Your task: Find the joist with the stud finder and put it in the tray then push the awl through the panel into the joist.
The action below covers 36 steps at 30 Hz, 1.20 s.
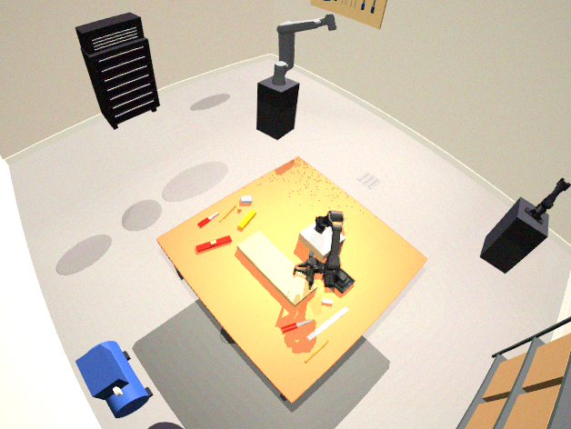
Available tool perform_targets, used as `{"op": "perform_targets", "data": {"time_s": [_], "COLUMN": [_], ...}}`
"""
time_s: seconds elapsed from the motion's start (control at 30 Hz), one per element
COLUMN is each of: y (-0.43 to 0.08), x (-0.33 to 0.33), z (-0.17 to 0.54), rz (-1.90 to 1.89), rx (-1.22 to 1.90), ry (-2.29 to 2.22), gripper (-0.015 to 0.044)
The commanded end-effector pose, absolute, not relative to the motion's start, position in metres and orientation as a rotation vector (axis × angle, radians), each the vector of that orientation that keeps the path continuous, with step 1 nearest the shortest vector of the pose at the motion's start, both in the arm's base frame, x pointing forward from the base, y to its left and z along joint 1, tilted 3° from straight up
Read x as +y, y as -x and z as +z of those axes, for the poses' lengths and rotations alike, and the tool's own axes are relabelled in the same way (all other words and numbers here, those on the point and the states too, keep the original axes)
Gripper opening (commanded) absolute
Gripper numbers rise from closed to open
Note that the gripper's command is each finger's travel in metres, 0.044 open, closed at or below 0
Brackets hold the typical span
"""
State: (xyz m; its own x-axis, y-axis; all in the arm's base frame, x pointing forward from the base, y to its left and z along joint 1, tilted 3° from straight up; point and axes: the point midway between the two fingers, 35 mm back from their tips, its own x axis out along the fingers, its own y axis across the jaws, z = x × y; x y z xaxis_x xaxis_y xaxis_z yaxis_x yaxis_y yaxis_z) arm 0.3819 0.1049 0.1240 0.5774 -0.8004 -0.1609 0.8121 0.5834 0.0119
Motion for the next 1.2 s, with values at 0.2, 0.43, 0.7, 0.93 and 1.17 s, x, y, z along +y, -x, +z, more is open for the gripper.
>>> {"op": "perform_targets", "data": {"time_s": [0.2,0.43,0.7,0.93,1.17], "y": [-0.382,-0.382,-0.381,-0.381,-0.381], "x": [0.106,0.106,0.106,0.107,0.108], "z": [0.114,0.106,0.098,0.089,0.078], "rz": [-0.943,-0.943,-0.943,-0.943,-0.943], "rx": [0.131,0.131,0.131,0.131,0.131], "ry": [-0.089,-0.089,-0.089,-0.089,-0.089], "gripper": [0.0,0.0,0.0,0.0,0.0]}}
